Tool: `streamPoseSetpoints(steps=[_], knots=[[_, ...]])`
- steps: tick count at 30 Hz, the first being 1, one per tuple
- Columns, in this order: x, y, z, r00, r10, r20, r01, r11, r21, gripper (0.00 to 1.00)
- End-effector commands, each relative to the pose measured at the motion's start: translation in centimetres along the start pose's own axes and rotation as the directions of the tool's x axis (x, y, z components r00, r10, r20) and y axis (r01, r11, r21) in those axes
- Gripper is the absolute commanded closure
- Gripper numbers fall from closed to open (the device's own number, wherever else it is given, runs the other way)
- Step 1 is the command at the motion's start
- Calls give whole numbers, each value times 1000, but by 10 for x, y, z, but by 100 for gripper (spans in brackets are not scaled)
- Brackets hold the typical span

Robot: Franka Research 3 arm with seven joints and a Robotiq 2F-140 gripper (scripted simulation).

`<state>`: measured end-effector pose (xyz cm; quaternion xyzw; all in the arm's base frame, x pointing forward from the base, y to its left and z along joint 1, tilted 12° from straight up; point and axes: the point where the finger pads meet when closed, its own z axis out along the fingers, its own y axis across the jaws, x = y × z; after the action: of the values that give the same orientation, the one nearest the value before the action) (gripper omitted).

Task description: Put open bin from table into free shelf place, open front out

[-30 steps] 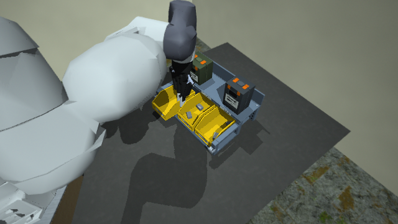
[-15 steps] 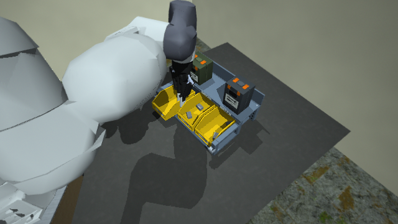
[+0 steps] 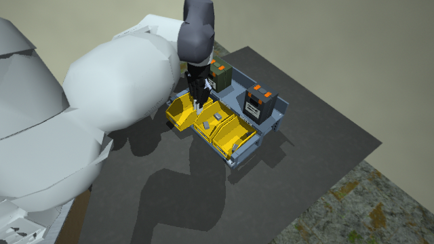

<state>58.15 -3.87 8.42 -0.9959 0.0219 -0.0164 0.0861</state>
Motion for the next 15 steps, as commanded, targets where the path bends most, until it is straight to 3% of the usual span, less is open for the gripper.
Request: streamPoseSetpoints(steps=[1,15], knots=[[-2,0,-3,1000,0,4,0,1000,0,94],[-4,0,-23,1000,0,4,0,1000,0,94]])
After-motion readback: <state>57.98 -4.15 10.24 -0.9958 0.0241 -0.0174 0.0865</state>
